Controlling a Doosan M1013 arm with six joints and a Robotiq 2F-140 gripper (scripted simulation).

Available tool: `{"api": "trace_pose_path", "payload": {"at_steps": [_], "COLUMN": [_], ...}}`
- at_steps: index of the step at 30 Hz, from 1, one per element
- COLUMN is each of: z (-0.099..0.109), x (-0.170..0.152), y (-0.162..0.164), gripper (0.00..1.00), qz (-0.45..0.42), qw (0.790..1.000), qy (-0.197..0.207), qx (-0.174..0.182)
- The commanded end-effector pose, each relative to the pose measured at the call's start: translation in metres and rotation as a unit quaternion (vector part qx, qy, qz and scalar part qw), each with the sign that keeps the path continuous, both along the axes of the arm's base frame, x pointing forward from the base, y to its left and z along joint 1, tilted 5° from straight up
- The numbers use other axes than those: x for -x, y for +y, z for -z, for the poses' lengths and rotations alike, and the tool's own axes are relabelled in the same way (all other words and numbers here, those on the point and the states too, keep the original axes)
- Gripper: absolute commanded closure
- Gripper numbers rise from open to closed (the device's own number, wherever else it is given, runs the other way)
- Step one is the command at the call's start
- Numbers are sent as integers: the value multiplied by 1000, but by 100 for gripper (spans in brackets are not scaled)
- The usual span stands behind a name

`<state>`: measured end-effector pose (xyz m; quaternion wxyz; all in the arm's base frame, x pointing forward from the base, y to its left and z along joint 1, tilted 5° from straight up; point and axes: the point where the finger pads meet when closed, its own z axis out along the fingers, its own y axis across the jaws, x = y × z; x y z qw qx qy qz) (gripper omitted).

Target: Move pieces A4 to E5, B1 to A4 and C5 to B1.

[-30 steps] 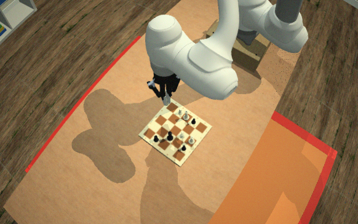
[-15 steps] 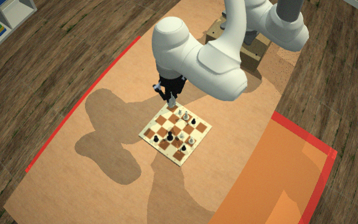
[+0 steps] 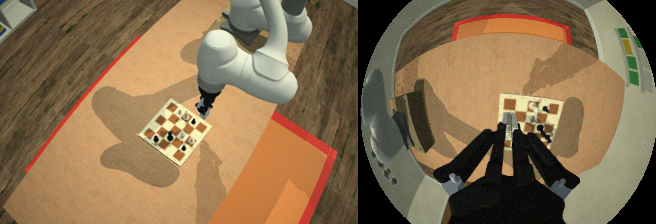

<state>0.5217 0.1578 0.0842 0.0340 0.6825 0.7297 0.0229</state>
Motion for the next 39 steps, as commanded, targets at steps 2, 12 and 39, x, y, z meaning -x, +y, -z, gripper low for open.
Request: {"api": "trace_pose_path", "payload": {"at_steps": [2, 12, 39], "z": [0, 5, 92], "x": [0, -1, -9], "y": [0, 0, -1], "gripper": [100, 100, 100], "qz": [0, 0, 0], "qw": [1000, 1000, 1000], "qy": [0, 0, 0], "qx": [0, 0, 0]}}
